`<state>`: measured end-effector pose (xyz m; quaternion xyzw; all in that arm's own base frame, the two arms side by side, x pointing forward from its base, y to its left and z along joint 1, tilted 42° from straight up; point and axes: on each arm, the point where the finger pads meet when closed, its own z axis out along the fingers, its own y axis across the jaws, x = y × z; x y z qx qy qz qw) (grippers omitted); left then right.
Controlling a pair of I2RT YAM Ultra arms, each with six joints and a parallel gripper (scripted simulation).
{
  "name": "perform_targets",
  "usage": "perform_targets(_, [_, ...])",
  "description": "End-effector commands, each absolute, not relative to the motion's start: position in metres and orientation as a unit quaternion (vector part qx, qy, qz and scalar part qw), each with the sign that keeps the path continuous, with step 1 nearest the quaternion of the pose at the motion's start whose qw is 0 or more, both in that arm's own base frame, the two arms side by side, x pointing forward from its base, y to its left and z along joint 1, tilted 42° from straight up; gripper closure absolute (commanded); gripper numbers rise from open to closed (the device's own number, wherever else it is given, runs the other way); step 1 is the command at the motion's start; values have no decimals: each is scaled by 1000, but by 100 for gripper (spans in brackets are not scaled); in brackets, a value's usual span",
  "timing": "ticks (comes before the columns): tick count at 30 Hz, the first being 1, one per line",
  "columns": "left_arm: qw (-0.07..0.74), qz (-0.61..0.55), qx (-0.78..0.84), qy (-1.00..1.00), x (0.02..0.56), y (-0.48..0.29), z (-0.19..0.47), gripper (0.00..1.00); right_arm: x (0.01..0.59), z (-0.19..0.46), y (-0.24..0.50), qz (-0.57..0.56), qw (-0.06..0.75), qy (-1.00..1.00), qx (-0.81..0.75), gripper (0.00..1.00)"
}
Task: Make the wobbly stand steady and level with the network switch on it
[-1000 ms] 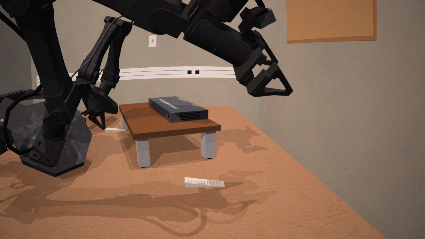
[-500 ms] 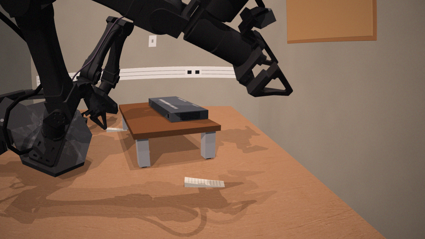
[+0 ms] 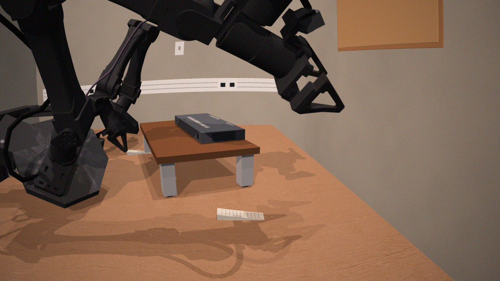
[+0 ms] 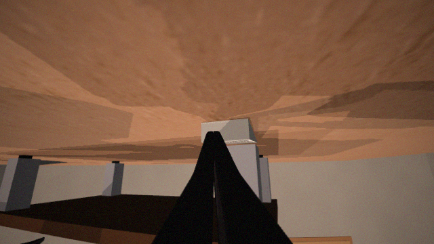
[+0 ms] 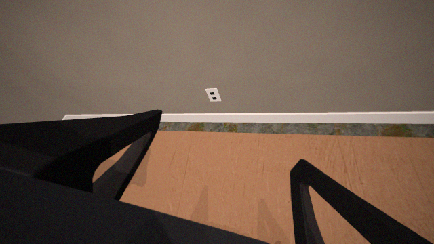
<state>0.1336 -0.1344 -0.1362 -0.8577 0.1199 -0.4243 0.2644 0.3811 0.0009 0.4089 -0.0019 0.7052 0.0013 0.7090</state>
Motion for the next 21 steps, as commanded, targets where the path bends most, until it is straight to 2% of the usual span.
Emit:
perform_targets(1, [256, -428, -858, 121, 137, -139, -131, 100, 368, 444, 14, 17, 741, 671, -16, 0])
perform_targets(21, [254, -429, -859, 120, 144, -138, -127, 100, 368, 444, 14, 17, 741, 671, -16, 0])
